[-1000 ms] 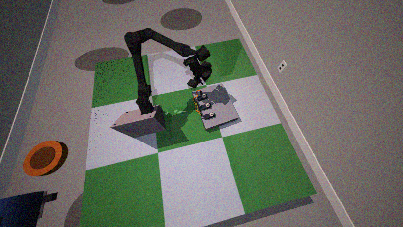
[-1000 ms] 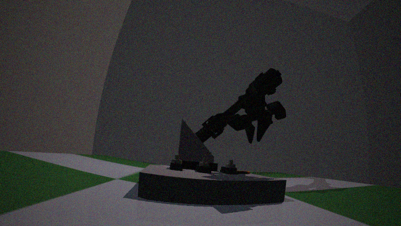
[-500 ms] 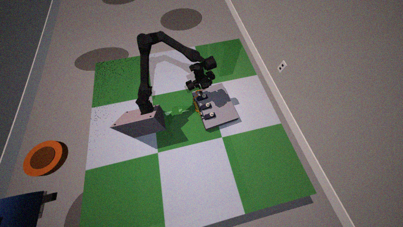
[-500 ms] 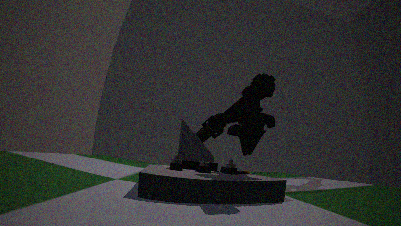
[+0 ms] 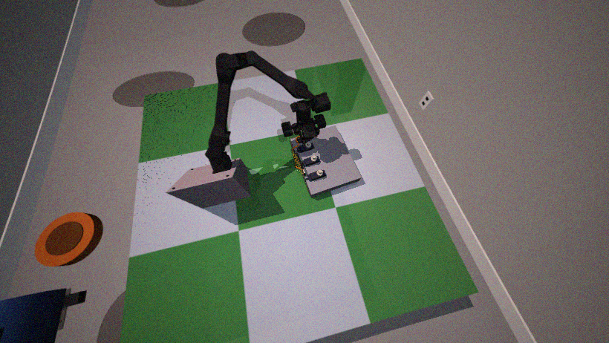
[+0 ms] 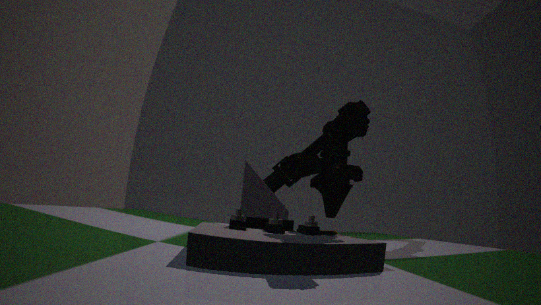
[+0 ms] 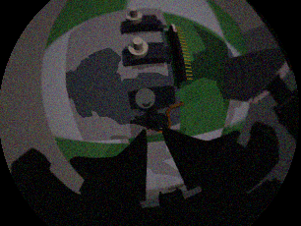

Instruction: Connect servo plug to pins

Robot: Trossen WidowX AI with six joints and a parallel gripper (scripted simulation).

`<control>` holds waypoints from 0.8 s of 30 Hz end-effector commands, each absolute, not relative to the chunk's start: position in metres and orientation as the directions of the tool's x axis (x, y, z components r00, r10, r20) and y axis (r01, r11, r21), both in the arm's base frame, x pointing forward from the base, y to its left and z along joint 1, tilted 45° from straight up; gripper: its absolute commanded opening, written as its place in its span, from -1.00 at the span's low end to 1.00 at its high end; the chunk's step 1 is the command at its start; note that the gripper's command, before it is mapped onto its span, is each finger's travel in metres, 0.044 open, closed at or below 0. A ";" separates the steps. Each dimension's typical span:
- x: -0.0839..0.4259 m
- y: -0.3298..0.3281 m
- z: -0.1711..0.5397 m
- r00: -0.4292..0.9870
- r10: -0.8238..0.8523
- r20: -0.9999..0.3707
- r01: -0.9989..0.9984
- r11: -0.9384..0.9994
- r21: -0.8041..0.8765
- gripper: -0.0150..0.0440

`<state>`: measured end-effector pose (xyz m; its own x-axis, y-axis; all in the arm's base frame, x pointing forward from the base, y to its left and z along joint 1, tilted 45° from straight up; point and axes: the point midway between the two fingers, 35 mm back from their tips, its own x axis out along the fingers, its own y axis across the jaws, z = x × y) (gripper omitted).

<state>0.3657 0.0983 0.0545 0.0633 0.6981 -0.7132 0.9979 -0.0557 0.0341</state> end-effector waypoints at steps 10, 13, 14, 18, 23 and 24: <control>0.366 0.115 0.037 0.055 0.703 -0.709 0.998 -0.058 0.019 -0.10; 0.366 0.118 0.034 0.055 0.703 -0.709 0.998 -0.058 0.019 -0.10; 0.366 0.119 0.033 0.055 0.704 -0.709 0.998 -0.058 0.019 -0.10; 0.366 0.123 0.030 0.055 0.704 -0.708 0.998 -0.058 0.019 -0.10; 0.366 0.123 0.029 0.055 0.704 -0.708 0.998 -0.058 0.019 -0.39; 0.366 0.123 0.029 0.055 0.704 -0.708 0.998 -0.058 0.019 -0.41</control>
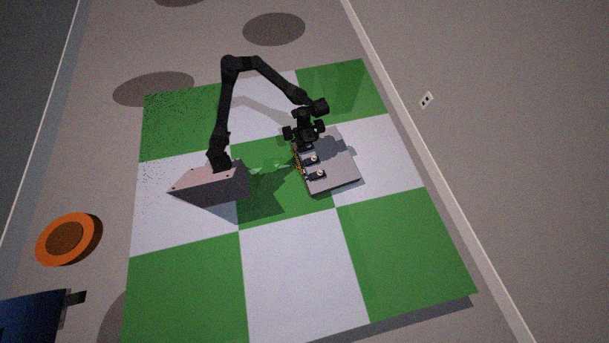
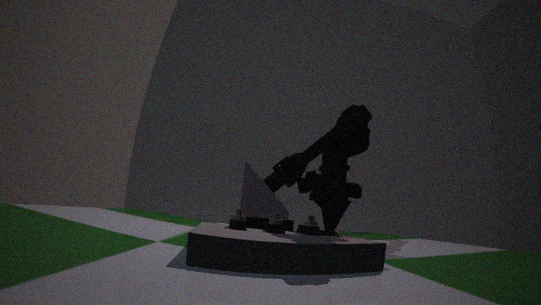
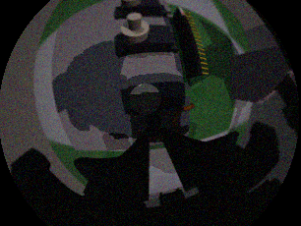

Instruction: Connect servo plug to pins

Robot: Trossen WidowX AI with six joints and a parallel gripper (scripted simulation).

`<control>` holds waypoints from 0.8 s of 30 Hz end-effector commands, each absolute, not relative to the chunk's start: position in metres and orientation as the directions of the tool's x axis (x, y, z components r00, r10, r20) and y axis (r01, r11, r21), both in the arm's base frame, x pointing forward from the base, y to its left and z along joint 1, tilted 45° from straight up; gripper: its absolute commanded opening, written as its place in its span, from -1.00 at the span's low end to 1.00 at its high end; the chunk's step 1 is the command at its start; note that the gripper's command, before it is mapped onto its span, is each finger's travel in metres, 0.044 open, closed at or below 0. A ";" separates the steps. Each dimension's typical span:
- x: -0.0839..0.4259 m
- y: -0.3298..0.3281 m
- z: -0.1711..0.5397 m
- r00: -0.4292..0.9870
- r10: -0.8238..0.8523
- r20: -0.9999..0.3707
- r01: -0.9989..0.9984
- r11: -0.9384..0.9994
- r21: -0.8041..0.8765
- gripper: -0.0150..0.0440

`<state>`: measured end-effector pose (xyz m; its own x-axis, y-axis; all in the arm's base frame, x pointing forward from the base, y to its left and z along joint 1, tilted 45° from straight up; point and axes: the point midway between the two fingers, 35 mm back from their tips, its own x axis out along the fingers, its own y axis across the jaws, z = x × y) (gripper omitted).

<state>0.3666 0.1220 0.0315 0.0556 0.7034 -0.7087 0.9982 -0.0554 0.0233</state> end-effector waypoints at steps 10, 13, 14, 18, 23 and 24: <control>0.366 0.111 0.040 0.055 0.702 -0.710 0.998 -0.058 0.020 -0.49; 0.366 0.098 0.053 0.055 0.702 -0.710 0.998 -0.058 0.020 -0.49; 0.365 0.093 0.058 0.055 0.702 -0.710 0.998 -0.058 0.020 -0.49; 0.363 0.081 0.071 0.055 0.702 -0.710 0.998 -0.058 0.020 -0.49; 0.363 0.080 0.069 0.055 0.701 -0.711 0.998 -0.049 0.028 -0.49; 0.362 0.079 0.068 0.055 0.701 -0.711 0.998 -0.041 0.037 -0.49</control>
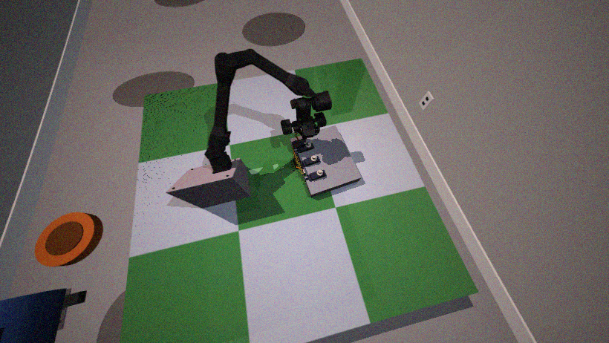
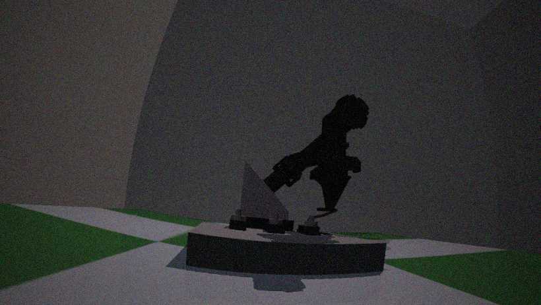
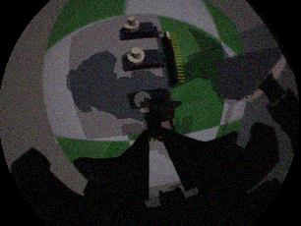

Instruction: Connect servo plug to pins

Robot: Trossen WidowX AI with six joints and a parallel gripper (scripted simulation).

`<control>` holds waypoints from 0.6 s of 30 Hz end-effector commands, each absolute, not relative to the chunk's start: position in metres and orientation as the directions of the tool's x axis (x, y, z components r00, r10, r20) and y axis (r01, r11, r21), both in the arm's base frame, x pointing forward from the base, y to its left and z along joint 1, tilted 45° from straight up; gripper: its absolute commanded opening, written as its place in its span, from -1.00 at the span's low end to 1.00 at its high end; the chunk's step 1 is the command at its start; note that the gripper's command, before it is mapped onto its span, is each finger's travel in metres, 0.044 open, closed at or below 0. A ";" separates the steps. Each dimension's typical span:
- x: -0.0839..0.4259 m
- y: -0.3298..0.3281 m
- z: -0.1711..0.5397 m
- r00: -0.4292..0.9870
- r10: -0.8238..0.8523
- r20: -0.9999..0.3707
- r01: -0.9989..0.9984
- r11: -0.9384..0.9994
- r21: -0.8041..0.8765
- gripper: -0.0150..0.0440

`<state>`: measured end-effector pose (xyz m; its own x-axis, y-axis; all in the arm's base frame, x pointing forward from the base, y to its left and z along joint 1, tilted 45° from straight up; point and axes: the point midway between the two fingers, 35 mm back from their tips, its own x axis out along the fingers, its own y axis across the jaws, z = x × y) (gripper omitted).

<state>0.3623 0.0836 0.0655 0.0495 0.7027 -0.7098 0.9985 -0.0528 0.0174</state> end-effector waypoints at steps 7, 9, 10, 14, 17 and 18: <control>0.355 0.061 0.052 0.057 0.693 -0.719 0.986 0.072 0.148 -0.49; 0.353 0.056 0.048 0.057 0.691 -0.721 0.978 0.107 0.181 -0.49; 0.352 0.054 0.045 0.058 0.690 -0.722 0.972 0.125 0.197 -0.49; 0.346 0.043 0.036 0.058 0.686 -0.725 0.946 0.195 0.260 -0.49; 0.341 0.036 0.029 0.058 0.684 -0.727 0.920 0.247 0.305 -0.49; 0.340 0.034 0.027 0.058 0.683 -0.728 0.910 0.264 0.320 -0.49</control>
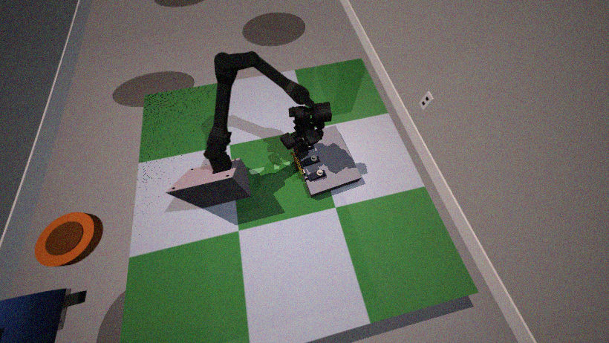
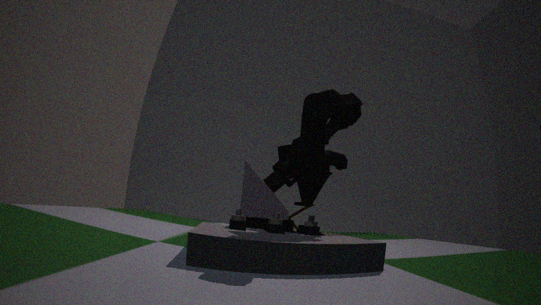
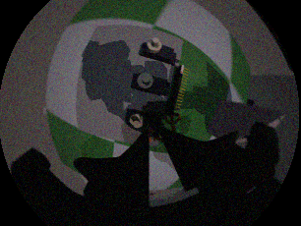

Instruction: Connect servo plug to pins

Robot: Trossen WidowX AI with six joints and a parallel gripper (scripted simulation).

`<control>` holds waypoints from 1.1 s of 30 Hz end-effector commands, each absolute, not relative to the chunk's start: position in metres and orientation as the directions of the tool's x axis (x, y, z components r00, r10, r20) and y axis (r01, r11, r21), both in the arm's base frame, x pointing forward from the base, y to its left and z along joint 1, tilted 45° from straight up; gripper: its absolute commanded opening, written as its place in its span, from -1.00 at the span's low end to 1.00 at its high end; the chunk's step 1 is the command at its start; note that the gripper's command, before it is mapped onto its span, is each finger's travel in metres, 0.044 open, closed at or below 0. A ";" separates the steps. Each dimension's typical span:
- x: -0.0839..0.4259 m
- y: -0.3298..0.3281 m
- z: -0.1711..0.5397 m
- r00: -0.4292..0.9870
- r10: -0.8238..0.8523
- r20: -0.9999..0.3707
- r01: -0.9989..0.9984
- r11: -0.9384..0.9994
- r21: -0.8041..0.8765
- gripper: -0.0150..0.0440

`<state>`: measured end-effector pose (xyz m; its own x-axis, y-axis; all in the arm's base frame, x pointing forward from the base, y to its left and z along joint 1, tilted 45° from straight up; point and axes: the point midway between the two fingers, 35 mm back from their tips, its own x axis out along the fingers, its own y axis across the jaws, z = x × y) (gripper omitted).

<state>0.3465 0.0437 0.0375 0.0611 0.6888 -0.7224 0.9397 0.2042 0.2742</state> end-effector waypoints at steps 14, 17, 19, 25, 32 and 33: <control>0.314 0.004 -0.002 0.056 0.677 -0.733 0.718 0.483 0.501 -0.49; 0.308 -0.001 -0.008 0.056 0.677 -0.734 0.665 0.523 0.533 -0.49; 0.304 -0.005 -0.012 0.055 0.677 -0.734 0.627 0.548 0.553 -0.49; 0.290 -0.014 -0.023 0.054 0.678 -0.733 0.505 0.614 0.606 -0.49; 0.274 -0.023 -0.034 0.052 0.682 -0.730 0.349 0.672 0.653 -0.49; 0.271 -0.025 -0.036 0.052 0.682 -0.729 0.325 0.679 0.658 -0.49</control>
